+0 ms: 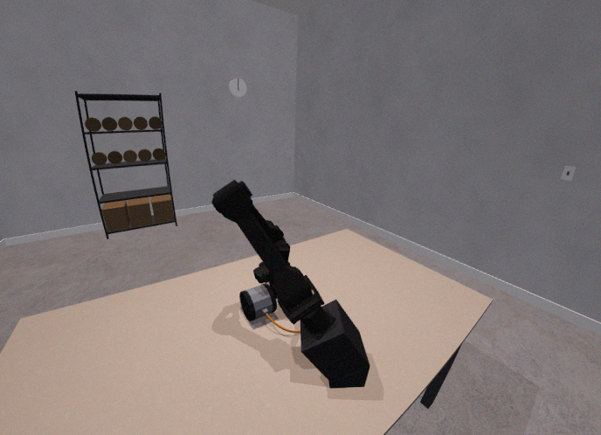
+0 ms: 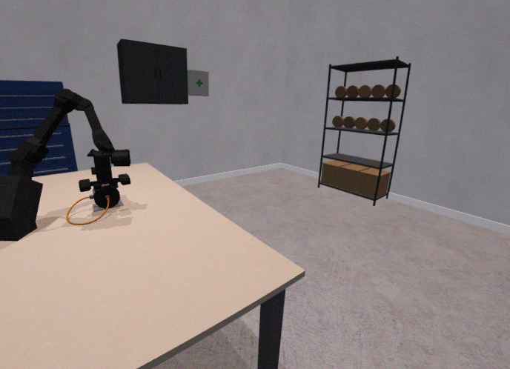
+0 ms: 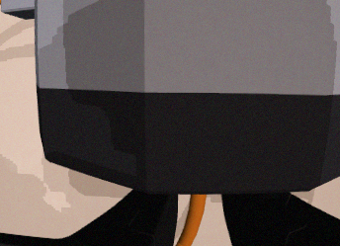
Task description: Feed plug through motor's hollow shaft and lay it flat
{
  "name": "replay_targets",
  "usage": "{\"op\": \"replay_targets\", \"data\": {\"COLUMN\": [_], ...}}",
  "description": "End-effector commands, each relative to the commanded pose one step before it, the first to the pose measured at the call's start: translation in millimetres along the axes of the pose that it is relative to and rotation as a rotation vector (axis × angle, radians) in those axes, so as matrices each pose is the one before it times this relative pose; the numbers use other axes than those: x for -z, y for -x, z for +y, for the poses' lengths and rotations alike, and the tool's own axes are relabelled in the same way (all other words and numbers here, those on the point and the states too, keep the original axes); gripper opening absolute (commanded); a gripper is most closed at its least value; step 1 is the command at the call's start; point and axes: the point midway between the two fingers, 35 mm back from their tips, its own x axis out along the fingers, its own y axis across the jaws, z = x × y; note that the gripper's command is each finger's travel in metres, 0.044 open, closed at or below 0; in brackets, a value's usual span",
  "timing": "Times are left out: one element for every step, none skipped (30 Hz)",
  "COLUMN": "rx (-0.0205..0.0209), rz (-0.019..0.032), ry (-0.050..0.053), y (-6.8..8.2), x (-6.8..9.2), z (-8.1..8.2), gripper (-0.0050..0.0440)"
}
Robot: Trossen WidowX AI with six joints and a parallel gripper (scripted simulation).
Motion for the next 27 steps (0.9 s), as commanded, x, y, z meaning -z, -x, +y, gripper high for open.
{"op": "replay_targets", "data": {"rx": [0.00057, 0.0, 0.0, 0.0, -0.00033, -0.00069, -0.00016, 0.0005, 0.00028, 0.0, 0.0, 0.0, 0.0, 0.0, 0.0, 0.0, 0.0, 0.0, 0.0, -0.00297, 0.00033, 0.00106, 0.00117, 0.00041, 0.0, 0.0, 0.0], "rz": [0.00114, 0.0, 0.0, 0.0, -0.00106, -0.00349, -0.00603, -0.00452, -0.00159, 0.0, 0.0, 0.0, 0.0, 0.0, 0.0, 0.0, 0.0, 0.0, 0.0, 0.00179, -0.00009, -0.0005, -0.00085, -0.00036, 0.0, 0.0, 0.0], "ry": [-0.0012, 0.0, 0.0, 0.0, 0.0002, 0.0007, 0.001, 0.0007, 0.0002, 0.0, 0.0, 0.0, 0.0, 0.0, 0.0, 0.0, 0.0, 0.0, 0.0, -0.0028, 0.0004, 0.0011, 0.0011, 0.0004, 0.0, 0.0, 0.0], "y": [0.25, 0.0, 0.0, 0.0, 1.32, 4.01, 6.2, 4.26, 1.44, 0.0, 0.0, 0.0, 0.0, 0.0, 0.0, 0.0, 0.0, 0.0, 0.0, -0.98, -1.32, -3.92, -3.87, -1.28, 0.0, 0.0, 0.0], "x": [0.49, 0.0, 0.0, 0.0, 1.61, 4.78, 7.02, 4.57, 1.5, 0.0, 0.0, 0.0, 0.0, 0.0, 0.0, 0.0, 0.0, 0.0, 0.0, -1.13, -1.3, -3.97, -4.04, -1.36, 0.0, 0.0, 0.0], "z": [0.02, 0.0, 0.0, 0.0, -0.06, -0.12, 0.03, 0.15, 0.07, 0.0, 0.0, 0.0, 0.0, 0.0, 0.0, 0.0, 0.0, 0.0, 0.0, 1.27, -0.22, -0.59, -0.5, -0.14, 0.0, 0.0, 0.0], "gripper": [0.01, 0.01, 0.01, 0.01, 0.01, 0.01, 0.01, 0.01, 0.01, 0.01, 0.01, 0.01, 0.01, 0.01, 0.01, 0.01, 0.01, 0.01, 0.01, 0.01, 0.01, 0.01, 0.01, 0.01, 0.01, 0.01, 0.01]}}
